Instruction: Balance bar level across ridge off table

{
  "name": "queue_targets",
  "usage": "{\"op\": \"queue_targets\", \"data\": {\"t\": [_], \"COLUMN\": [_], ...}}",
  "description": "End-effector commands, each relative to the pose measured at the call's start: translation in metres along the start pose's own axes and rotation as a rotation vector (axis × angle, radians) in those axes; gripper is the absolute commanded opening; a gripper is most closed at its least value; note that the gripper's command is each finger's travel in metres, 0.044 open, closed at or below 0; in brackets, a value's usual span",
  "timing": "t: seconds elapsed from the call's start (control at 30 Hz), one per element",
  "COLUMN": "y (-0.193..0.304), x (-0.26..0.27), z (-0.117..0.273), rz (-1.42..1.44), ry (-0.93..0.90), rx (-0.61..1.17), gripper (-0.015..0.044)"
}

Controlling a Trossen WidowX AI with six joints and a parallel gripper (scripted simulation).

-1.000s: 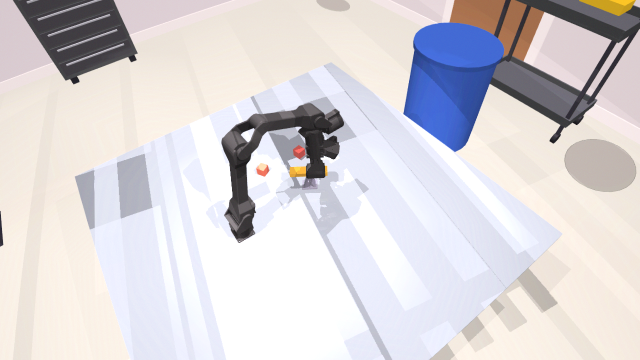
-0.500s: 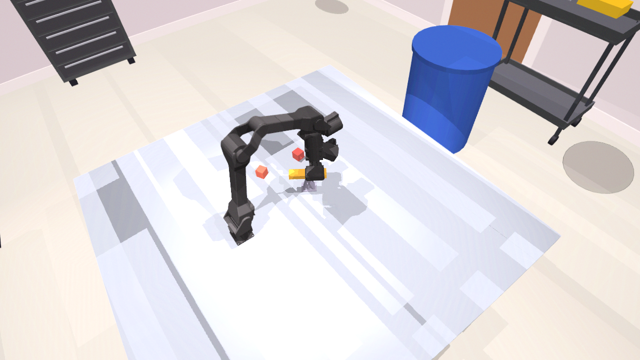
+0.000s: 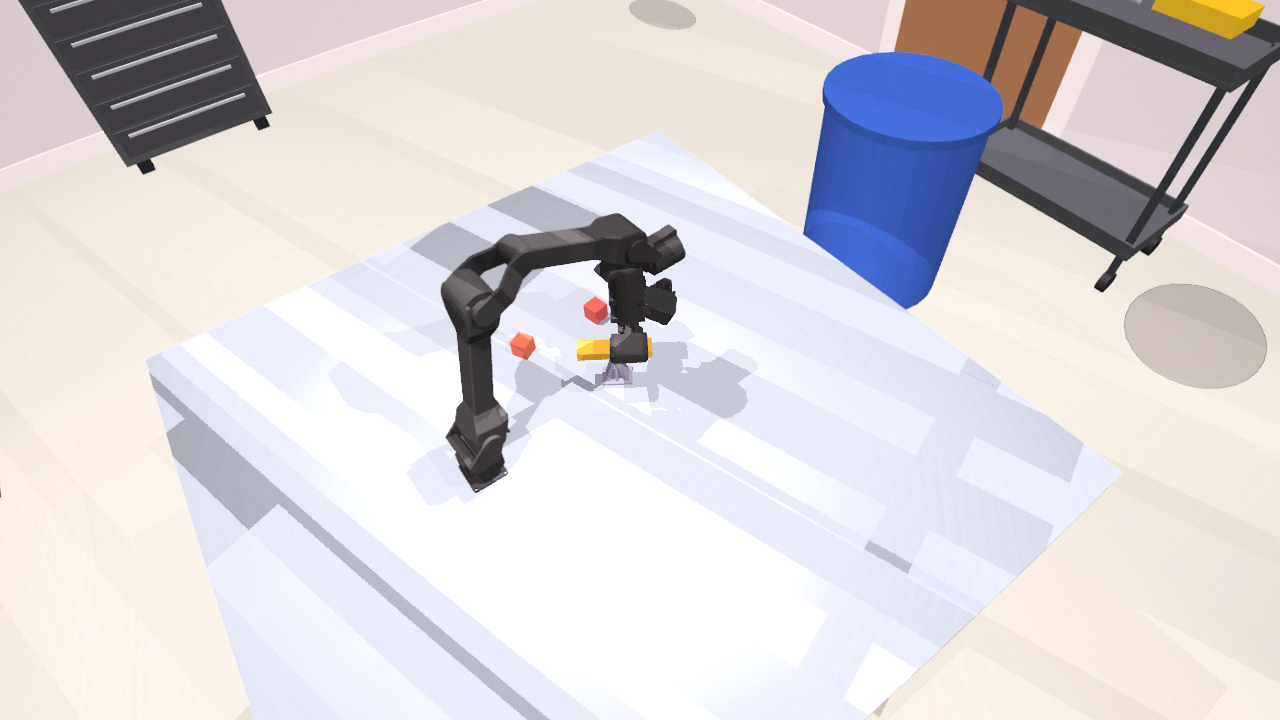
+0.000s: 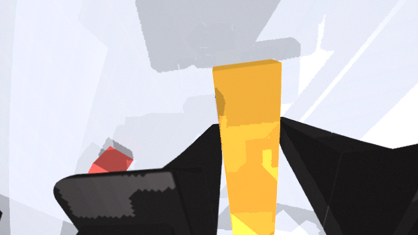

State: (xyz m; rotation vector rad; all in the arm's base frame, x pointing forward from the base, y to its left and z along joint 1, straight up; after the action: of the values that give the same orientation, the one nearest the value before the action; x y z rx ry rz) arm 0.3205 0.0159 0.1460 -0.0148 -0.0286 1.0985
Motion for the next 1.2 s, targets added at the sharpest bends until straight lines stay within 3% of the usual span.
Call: {"op": "queue_targets", "data": {"t": [0.0, 1.1, 1.17], "y": [0.0000, 0.0000, 0.0000], "x": [0.0000, 0.0000, 0.0000], "z": [0.0000, 0.0000, 0.0000], "rz": [0.000, 0.000, 0.000], "ry": [0.000, 0.000, 0.000], "rx": [0.000, 0.000, 0.000], "gripper": [0.0169, 0.0185, 0.0238]}}
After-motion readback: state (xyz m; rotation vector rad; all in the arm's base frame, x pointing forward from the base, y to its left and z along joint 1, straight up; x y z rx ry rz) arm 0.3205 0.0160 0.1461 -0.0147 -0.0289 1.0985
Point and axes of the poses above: the point midway between the two fingers, 35 mm back from their tips, its own z axis back along the fingers, its own x axis across the jaws, y = z × x, the point moved 3 cm from there along z, back along the fingers, and after that the axes turned 7 degrees about z, right-handed, at the moved point
